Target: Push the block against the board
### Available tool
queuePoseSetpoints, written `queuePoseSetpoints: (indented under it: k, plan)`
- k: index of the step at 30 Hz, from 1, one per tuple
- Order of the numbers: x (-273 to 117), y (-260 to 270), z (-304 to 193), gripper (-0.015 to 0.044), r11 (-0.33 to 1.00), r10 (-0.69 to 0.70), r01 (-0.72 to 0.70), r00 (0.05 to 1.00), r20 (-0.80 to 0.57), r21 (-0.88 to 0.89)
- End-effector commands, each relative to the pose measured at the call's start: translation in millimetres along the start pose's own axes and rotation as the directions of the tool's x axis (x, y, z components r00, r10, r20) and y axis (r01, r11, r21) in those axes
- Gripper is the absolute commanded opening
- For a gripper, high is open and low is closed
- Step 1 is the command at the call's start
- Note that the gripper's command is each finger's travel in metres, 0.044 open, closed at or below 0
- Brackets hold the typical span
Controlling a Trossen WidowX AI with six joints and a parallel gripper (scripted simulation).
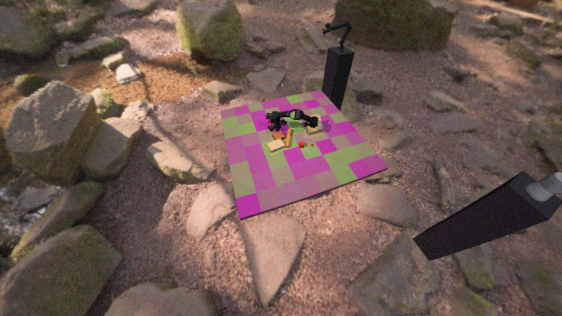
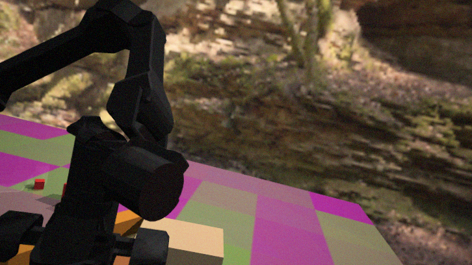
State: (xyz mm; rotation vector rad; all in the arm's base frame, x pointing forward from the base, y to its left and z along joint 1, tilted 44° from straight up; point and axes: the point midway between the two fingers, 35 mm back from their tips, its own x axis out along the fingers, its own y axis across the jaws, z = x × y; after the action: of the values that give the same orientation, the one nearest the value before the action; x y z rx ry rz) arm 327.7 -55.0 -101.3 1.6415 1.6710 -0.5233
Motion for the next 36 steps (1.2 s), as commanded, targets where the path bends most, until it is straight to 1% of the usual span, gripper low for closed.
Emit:
queuePoseSetpoints:
  k: [1, 18, 19, 20, 22, 24, 30, 34, 36]
  plan:
    - [-1.5, 1.3, 9.1, 0.0000, 1.000, 0.003, -0.003, 1.000, 0.006, -0.005]
    - [-1.1, 0.2, 34.9, 0.0000, 1.000, 0.003, -0.003, 1.000, 0.005, -0.006]
    - [-3.2, -0.1, 29.7, 0.0000, 1.000, 0.002, -0.002, 1.000, 0.001, -0.001]
    - [-12.4, 0.3, 30.1, 0.0000, 1.000, 0.002, -0.002, 1.000, 0.003, -0.002]
    - [-43.7, 0.1, 30.1, 0.0000, 1.000, 0.002, -0.002, 1.000, 0.007, -0.004]
    - [-56.4, -0.6, 29.5, 0.0000, 1.000, 0.002, -0.002, 1.000, 0.007, -0.005]
    - [-54.2, 1.2, 29.4, 0.0000, 1.000, 0.011, -0.011, 1.000, 0.008, 0.008]
    - [-56.1, 27.9, 4.7, 0.0000, 0.997, 0.004, -0.004, 1.000, 0.006, 0.074]
    - [-56.1, 29.5, 3.0, 0.0000, 0.997, 0.004, -0.004, 1.000, 0.006, 0.078]
